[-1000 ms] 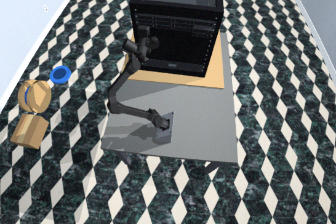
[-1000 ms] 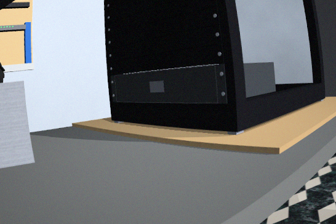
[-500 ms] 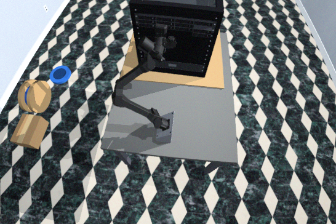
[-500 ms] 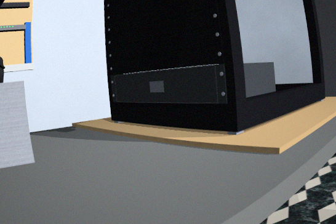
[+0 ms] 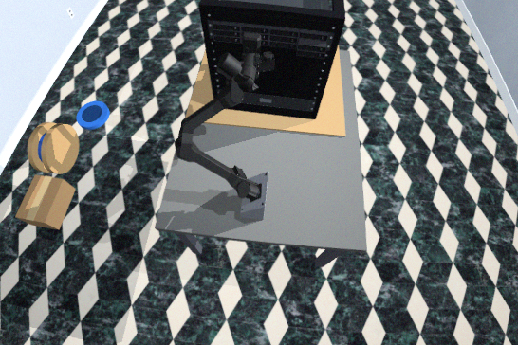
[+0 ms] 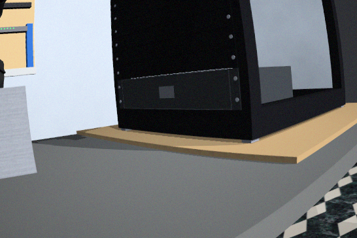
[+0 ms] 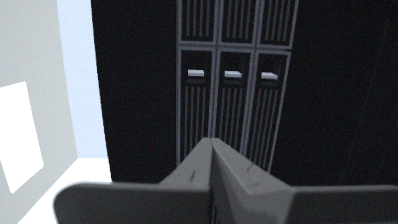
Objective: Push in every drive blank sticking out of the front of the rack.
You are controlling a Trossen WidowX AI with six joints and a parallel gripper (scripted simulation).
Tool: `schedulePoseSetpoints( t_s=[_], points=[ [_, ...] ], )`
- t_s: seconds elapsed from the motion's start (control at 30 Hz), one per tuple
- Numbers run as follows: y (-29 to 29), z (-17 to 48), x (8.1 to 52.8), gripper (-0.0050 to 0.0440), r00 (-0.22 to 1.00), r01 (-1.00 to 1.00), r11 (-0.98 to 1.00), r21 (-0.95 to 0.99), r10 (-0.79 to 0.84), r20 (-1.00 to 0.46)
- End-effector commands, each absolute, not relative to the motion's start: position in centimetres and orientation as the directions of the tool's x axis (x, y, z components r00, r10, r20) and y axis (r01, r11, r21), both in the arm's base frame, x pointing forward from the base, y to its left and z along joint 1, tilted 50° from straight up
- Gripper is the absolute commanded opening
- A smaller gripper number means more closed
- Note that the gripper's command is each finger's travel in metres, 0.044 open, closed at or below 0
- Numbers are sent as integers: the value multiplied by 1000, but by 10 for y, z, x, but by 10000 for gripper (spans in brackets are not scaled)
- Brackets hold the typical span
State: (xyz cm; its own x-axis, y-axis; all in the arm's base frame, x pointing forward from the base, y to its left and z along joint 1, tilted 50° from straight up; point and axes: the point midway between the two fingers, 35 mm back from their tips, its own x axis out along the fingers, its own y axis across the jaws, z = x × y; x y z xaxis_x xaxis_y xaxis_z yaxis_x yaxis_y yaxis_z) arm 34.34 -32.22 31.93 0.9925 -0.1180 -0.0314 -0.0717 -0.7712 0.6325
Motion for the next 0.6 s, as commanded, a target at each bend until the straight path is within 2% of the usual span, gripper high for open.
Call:
schedulePoseSetpoints(
  t_s=[0.0,0.57],
  points=[
    [-325,328,347,-50,992,-83,-757,648,-123,-17],
    [-324,325,346,-50,992,-78,-763,641,-120,-23]
  ],
)
